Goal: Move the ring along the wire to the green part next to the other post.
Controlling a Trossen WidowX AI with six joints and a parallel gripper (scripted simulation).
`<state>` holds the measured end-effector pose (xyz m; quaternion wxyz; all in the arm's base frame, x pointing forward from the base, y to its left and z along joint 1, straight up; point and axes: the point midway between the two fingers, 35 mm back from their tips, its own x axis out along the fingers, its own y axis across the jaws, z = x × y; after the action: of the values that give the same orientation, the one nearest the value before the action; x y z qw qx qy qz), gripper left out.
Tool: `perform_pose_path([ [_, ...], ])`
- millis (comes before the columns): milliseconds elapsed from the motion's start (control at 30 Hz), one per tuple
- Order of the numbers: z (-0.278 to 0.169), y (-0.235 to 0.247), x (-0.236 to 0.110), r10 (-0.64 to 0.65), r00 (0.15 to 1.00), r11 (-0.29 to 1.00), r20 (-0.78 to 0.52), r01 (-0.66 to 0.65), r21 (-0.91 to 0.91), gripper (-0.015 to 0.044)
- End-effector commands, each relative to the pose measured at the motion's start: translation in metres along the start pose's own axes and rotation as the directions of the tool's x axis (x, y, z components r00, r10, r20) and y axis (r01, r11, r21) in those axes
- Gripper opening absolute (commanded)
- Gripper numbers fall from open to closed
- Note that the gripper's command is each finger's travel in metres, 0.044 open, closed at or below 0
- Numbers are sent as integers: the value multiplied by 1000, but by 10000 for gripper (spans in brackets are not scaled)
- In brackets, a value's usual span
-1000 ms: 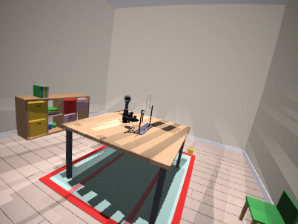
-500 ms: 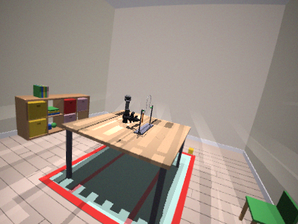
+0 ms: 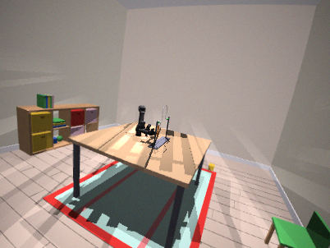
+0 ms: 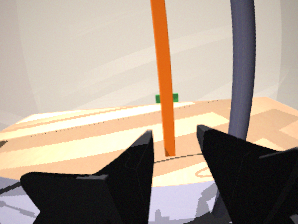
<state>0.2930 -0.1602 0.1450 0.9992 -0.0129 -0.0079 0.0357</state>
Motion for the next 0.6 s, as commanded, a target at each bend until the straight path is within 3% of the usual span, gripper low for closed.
perform_pose_path([
  [0,-1,0,8,-1,1000,1000,-2,1,9,160],
  [567,0,2,34,-1,1000,1000,1,1,9,160],
])
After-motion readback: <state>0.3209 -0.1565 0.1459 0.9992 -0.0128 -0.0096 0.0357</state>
